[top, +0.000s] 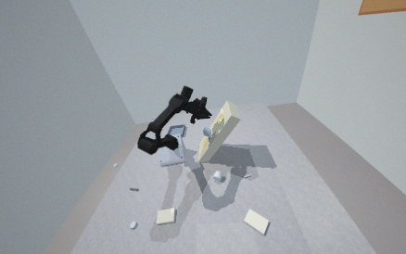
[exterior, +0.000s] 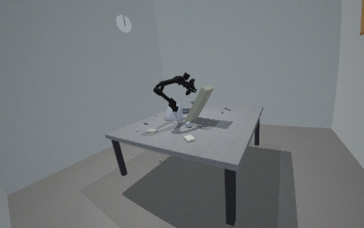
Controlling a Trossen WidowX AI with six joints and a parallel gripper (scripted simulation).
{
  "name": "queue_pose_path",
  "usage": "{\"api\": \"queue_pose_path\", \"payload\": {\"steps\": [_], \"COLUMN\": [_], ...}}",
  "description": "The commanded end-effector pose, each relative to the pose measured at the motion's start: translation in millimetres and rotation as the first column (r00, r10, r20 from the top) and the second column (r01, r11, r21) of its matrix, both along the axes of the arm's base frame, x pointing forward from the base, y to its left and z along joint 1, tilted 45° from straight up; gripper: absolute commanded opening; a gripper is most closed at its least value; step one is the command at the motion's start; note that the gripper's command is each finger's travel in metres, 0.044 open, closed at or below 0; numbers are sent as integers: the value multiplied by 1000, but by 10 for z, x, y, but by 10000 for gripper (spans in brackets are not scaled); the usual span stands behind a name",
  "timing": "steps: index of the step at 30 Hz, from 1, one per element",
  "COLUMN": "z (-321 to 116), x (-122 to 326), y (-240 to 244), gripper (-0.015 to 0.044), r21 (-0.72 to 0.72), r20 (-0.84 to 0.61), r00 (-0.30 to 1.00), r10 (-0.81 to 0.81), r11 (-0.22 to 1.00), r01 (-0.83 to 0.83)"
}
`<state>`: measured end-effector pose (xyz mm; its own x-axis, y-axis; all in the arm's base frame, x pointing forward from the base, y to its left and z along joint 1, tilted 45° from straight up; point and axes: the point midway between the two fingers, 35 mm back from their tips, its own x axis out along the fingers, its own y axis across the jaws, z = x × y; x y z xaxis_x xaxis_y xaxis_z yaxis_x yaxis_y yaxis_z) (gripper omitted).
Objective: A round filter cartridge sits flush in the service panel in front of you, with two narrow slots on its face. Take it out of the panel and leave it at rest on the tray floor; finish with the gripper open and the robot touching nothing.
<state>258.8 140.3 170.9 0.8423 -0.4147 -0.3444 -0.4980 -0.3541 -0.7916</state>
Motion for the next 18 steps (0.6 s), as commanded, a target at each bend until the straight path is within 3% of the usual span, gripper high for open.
{"api": "queue_pose_path", "payload": {"steps": [1,18], "z": [3,-114], "x": [22,255], "y": [-8,-105], "gripper": [92,92], "r21": [-4,2], "r20": [5,-4], "r00": [1000,1000], "r10": [-6,-10], "r11": [1000,1000], "r01": [6,10]}}
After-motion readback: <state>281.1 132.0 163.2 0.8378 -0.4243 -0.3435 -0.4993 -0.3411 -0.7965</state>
